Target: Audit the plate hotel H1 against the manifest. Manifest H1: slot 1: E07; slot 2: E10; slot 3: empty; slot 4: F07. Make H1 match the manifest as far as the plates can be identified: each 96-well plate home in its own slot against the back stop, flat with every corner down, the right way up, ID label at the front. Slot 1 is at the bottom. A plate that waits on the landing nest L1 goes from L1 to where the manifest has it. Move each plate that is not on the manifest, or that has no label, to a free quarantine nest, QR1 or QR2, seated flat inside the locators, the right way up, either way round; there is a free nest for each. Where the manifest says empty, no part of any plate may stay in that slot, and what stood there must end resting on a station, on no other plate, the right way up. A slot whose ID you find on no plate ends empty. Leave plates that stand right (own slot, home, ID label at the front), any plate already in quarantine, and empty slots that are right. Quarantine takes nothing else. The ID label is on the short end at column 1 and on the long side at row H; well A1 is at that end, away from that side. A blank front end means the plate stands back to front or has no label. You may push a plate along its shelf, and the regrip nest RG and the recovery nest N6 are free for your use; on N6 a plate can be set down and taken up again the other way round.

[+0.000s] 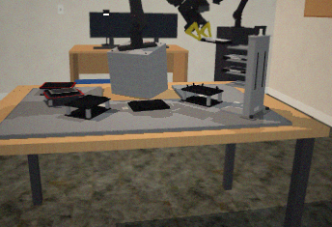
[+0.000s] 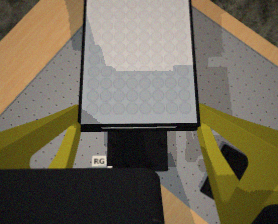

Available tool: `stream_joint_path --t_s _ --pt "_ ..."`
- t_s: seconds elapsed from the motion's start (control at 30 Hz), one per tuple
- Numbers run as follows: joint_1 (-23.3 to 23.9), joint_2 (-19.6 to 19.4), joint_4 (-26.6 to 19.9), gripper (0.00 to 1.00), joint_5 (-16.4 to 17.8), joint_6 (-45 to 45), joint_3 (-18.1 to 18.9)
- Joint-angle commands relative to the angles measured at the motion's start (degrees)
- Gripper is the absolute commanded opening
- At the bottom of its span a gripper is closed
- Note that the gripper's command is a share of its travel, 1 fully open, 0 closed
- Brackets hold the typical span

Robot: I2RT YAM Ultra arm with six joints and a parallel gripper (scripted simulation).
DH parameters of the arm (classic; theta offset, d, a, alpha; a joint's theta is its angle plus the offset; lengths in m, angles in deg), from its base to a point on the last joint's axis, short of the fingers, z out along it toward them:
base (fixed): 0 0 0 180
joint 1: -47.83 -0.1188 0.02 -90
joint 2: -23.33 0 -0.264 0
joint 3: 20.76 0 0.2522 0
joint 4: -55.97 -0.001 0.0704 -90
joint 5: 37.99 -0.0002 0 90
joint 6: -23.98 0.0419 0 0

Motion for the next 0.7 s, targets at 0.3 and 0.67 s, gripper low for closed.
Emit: stream_joint_path --t_s 0.3,0.67 --pt "1.2 -2.4 2.1 0.86 0.7 -1.3 4.1" --pt "1.8 -4.2 2.3 0.86 1.2 -1.9 5.9"
